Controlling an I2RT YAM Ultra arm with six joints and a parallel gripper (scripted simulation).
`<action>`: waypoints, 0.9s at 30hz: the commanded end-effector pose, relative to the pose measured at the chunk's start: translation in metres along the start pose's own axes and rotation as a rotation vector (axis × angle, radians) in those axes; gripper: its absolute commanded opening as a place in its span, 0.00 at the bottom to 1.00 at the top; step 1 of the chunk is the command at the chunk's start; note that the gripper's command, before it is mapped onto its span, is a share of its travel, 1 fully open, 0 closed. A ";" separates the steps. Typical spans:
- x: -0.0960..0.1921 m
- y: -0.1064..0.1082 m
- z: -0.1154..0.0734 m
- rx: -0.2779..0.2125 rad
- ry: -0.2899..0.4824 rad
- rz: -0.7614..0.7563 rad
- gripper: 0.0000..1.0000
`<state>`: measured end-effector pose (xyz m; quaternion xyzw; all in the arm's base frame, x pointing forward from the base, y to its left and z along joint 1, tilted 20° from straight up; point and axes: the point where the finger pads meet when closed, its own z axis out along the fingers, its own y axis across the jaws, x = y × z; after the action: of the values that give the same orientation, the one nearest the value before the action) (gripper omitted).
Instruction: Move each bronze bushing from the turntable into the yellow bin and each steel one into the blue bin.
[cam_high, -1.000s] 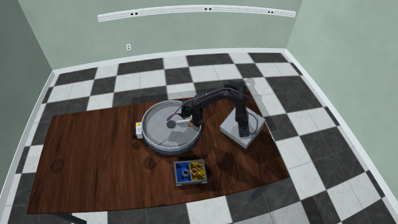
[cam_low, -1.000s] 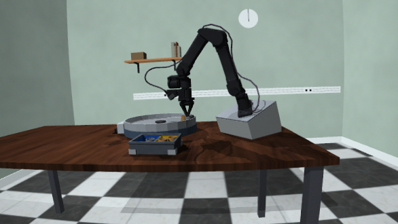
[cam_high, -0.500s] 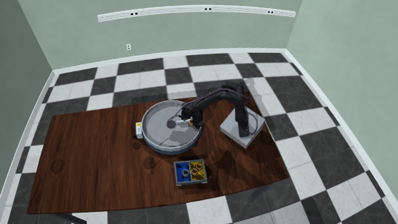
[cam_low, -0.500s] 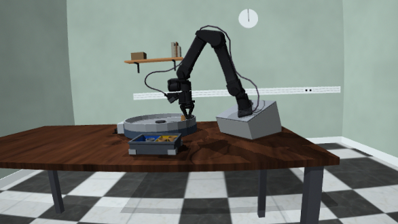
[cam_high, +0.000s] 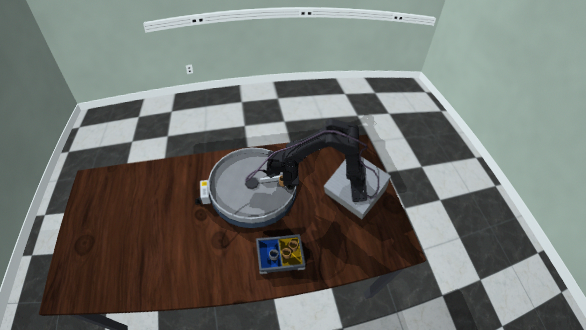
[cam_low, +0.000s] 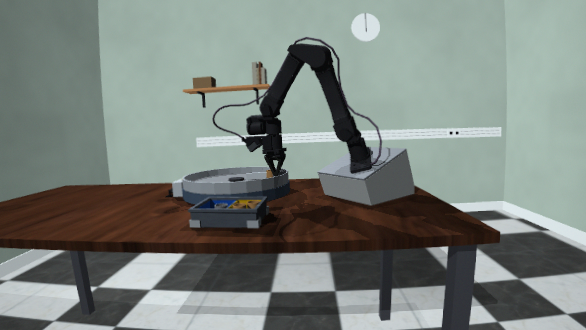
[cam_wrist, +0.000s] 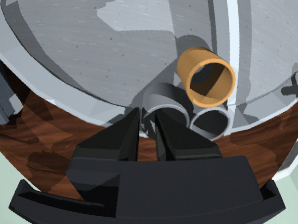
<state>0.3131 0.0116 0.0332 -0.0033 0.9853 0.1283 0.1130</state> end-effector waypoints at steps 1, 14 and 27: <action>-0.008 -0.001 -0.005 0.007 -0.035 0.001 0.14; -0.008 -0.001 -0.005 0.007 -0.035 0.001 0.14; -0.008 -0.005 -0.005 0.015 -0.036 0.002 0.00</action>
<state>0.3127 0.0146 0.0341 -0.0037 0.9844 0.1353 0.1125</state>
